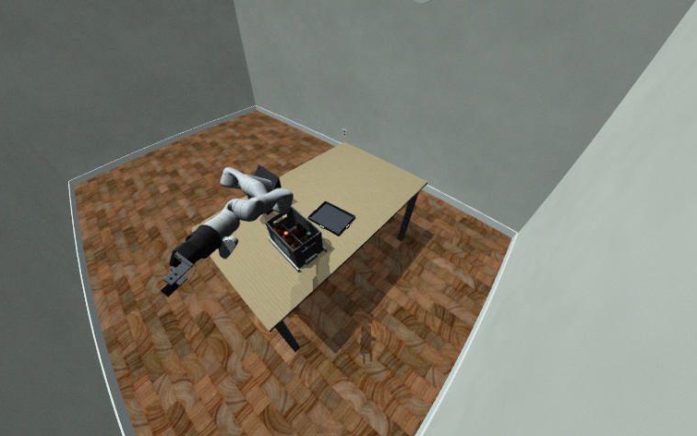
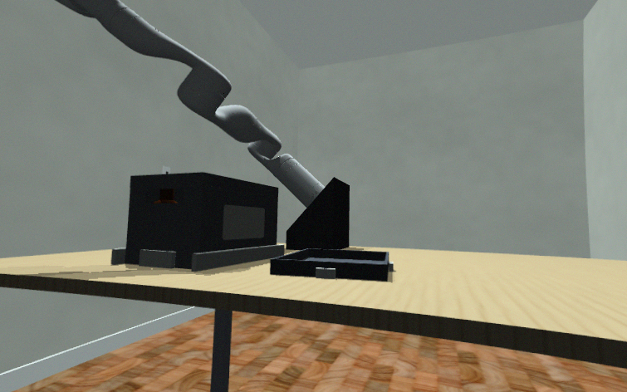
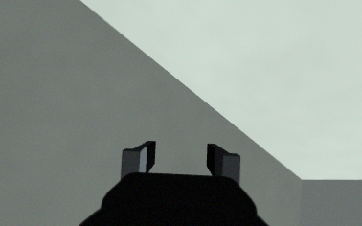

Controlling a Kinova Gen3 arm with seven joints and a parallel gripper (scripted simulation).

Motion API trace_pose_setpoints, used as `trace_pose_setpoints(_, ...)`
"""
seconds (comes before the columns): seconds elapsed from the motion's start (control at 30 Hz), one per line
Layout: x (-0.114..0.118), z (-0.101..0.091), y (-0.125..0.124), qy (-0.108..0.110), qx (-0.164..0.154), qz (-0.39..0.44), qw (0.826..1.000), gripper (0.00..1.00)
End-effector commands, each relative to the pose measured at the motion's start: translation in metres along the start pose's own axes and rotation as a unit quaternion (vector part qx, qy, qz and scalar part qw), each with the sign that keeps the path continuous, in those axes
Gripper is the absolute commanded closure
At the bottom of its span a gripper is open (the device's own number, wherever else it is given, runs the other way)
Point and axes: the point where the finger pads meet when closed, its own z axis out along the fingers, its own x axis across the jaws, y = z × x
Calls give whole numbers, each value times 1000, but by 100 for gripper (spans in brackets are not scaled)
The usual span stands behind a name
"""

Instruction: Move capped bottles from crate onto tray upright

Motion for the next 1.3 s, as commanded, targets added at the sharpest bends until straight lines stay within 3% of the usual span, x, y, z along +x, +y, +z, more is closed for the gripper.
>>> trace_pose_setpoints(0.0,1,-15,-4,-15,-15,18,1000,0)
trace_pose_setpoints(0.23,-8,-36,-4,-41,-40,44,997,0)
trace_pose_setpoints(0.3,-8,-36,-4,-41,-40,44,997,0)
trace_pose_setpoints(0.33,-3,-33,5,-29,-34,44,998,0)
trace_pose_setpoints(0.8,-20,-77,5,-81,-85,96,988,0)
trace_pose_setpoints(0.9,-15,-75,11,-77,-84,99,989,0)
trace_pose_setpoints(1.27,-29,-109,11,-117,-124,139,976,0)
